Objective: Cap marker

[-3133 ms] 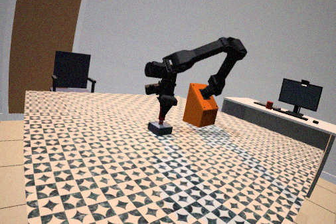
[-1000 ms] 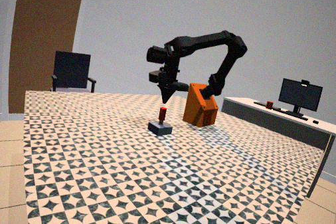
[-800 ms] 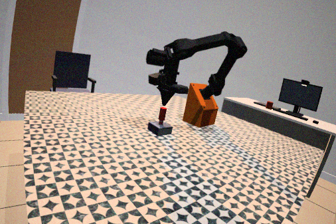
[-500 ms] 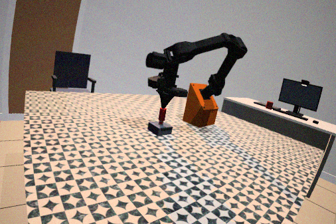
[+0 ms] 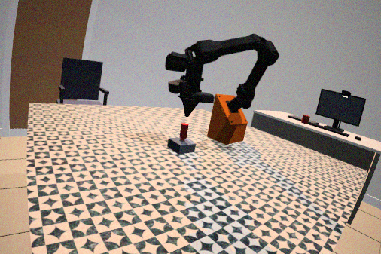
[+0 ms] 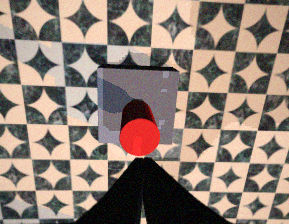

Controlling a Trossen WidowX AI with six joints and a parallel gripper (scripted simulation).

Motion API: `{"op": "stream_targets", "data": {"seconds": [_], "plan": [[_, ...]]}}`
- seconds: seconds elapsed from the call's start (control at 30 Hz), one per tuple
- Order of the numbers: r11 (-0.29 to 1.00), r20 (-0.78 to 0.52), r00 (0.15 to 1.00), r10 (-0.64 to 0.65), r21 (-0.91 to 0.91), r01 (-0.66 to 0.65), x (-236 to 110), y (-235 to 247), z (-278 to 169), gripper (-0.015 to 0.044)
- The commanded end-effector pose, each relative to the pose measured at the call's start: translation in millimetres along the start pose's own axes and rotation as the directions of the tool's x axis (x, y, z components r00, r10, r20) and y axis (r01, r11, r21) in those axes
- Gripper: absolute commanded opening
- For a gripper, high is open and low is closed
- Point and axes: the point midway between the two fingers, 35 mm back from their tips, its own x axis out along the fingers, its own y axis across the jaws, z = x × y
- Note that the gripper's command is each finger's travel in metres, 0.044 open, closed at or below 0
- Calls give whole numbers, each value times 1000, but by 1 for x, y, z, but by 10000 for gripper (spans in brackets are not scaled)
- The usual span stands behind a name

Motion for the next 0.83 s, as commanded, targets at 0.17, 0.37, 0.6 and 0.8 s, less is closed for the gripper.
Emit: {"op": "stream_targets", "data": {"seconds": [0.17, 0.37, 0.6, 0.8], "plan": [[1000, 28, 1000, -8, -10, 9, -60, -1, 1, 0], [1000, 28, 1000, -8, -10, 9, -60, -1, 1, 157], [1000, 28, 1000, -8, -10, 9, -60, -1, 1, 341], [1000, 28, 1000, -8, -10, 9, -60, -1, 1, 440]]}}
